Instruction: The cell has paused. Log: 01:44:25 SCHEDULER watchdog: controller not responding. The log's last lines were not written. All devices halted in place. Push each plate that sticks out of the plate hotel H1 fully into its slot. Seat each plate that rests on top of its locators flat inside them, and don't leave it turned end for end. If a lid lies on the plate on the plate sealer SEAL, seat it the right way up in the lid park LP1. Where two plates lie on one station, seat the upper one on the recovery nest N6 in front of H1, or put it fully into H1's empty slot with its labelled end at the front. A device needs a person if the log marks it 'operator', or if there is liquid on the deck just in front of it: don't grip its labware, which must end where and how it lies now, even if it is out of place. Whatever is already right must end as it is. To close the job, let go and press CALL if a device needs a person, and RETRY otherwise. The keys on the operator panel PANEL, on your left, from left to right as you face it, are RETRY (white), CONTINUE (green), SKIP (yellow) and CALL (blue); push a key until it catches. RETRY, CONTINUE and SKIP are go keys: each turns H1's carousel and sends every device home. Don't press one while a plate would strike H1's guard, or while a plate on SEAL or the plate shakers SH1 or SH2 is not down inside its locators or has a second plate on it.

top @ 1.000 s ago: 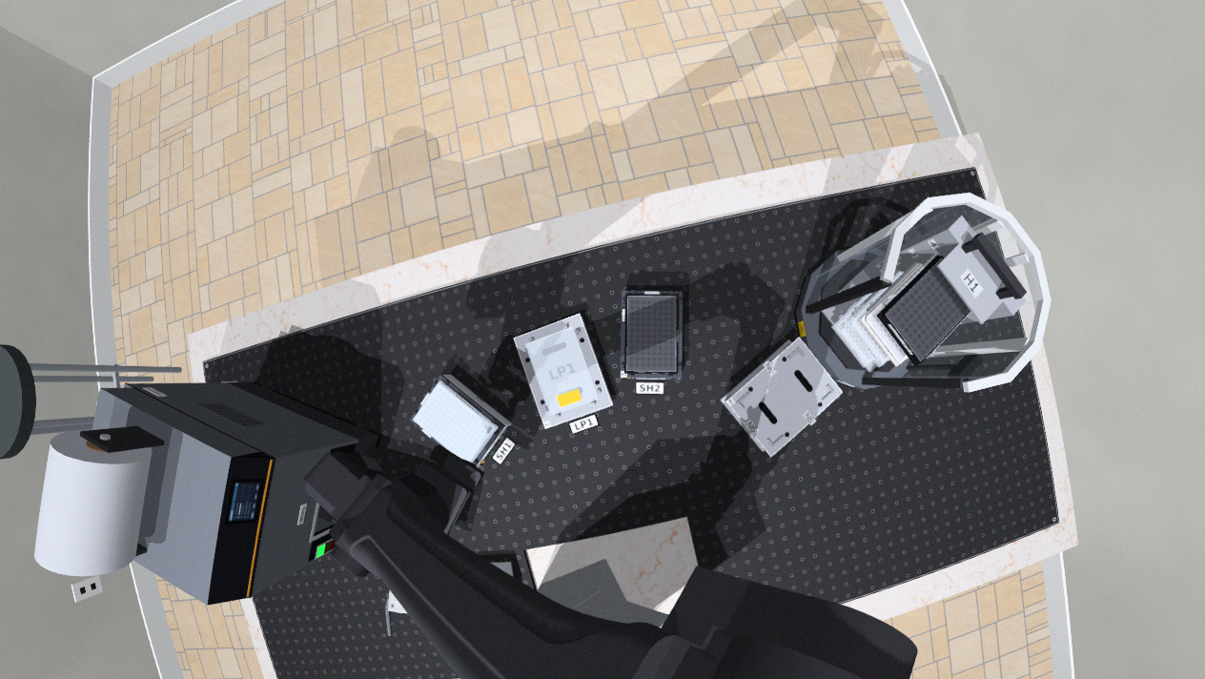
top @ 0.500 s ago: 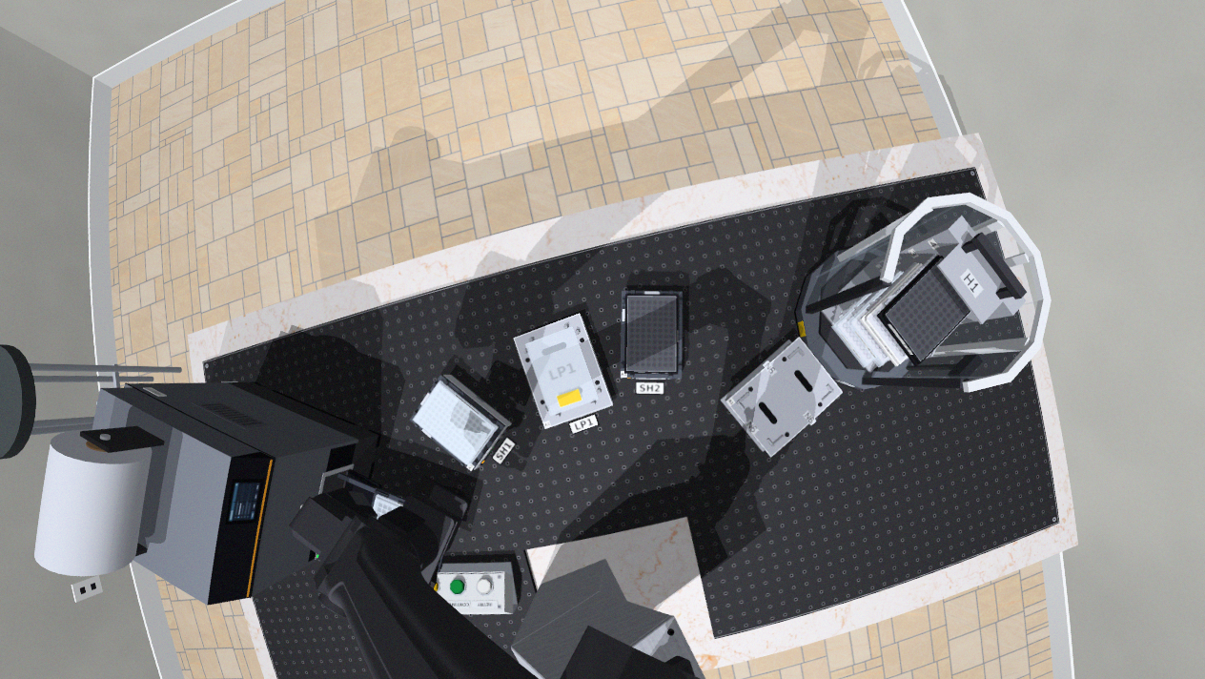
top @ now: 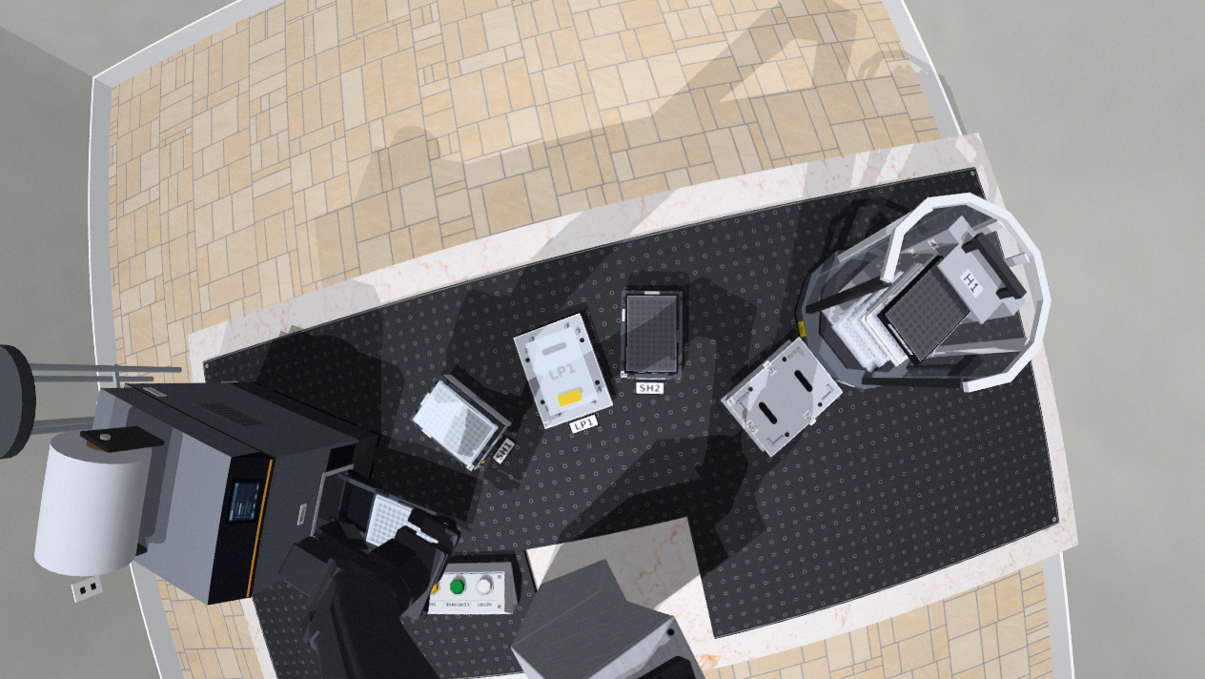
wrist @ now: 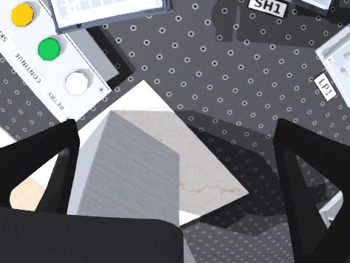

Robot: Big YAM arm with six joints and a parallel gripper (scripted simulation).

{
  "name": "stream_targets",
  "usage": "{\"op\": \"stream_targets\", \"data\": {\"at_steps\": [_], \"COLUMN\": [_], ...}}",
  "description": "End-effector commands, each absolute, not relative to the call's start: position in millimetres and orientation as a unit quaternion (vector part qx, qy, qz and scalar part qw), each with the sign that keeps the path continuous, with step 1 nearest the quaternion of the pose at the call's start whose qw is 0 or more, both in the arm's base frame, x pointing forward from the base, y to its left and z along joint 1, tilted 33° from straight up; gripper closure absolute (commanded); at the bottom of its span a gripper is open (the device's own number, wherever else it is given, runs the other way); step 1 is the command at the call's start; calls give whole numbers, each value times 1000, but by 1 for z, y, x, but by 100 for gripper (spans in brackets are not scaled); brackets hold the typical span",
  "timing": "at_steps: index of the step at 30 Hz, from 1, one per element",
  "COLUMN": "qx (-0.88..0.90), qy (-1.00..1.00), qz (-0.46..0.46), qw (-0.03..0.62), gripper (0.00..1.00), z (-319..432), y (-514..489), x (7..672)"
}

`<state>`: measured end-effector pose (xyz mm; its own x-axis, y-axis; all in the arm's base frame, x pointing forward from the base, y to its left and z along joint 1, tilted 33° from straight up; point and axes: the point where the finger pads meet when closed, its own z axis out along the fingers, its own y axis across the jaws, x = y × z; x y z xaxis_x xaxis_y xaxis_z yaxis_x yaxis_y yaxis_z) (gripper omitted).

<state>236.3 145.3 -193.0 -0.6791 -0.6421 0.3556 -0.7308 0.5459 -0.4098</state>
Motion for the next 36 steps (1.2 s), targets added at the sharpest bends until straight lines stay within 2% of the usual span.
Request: {"op": "stream_targets", "data": {"at_steps": [1, 13, 23, 24, 28, 36], "qx": [402, 549, 544, 543, 544, 543], "qy": [-871, -787, -790, -797, -789, -792], "qz": [272, 253, 255, 245, 257, 252], "qw": [79, 123, 124, 102, 127, 118], "gripper": [0, 0, 0, 0, 0, 0], "z": [-199, -204, -209, -204, -211, -215], "y": [153, 158, 159, 180, 160, 170], "x": [222, 191, 165, 173, 148, 125]}}
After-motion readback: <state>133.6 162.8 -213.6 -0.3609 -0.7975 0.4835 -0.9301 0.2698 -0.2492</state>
